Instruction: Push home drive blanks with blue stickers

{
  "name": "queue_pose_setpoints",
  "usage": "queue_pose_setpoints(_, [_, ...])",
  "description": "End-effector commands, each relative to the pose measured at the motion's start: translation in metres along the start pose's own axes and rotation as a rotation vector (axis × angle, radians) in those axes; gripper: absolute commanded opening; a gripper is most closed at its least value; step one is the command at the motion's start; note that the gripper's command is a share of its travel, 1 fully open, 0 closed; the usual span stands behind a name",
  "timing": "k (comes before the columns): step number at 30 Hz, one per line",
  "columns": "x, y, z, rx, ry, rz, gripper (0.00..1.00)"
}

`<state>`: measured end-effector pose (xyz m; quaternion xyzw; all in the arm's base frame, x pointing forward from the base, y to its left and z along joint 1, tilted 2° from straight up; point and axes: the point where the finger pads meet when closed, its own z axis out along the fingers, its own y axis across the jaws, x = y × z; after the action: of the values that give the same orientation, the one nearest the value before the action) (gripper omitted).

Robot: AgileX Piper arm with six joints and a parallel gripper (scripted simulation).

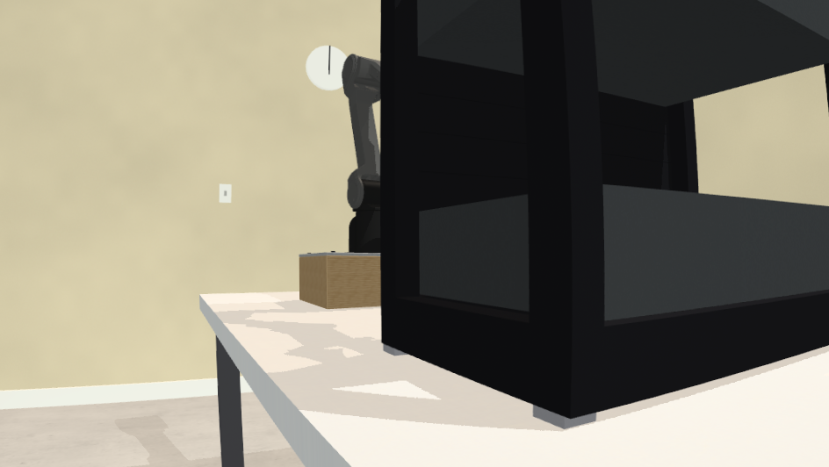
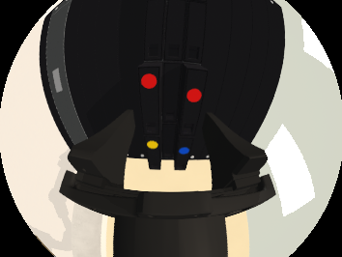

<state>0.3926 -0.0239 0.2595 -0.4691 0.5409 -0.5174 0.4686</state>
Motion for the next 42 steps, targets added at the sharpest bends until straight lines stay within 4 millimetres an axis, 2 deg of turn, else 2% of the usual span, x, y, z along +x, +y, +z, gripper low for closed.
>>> queue_pose_setpoints(1, [0.002,-0.001,0.0,0.001,0.0,0.001,1.0])
queue_pose_setpoints(9, [0.015,-0.001,0.0,0.001,0.0,0.001,1.0])
queue_pose_setpoints(24, [0.076,-0.001,-0.004,0.001,0.0,0.001,1.0])
queue_pose_setpoints(26, [0.076,-0.001,-0.004,0.001,0.0,0.001,1.0])
queue_pose_setpoints(32, [0.095,-0.001,-0.005,0.001,0.0,0.001,1.0])
queue_pose_setpoints(42, [0.102,-0.001,-0.006,0.001,0.0,0.001,1.0])
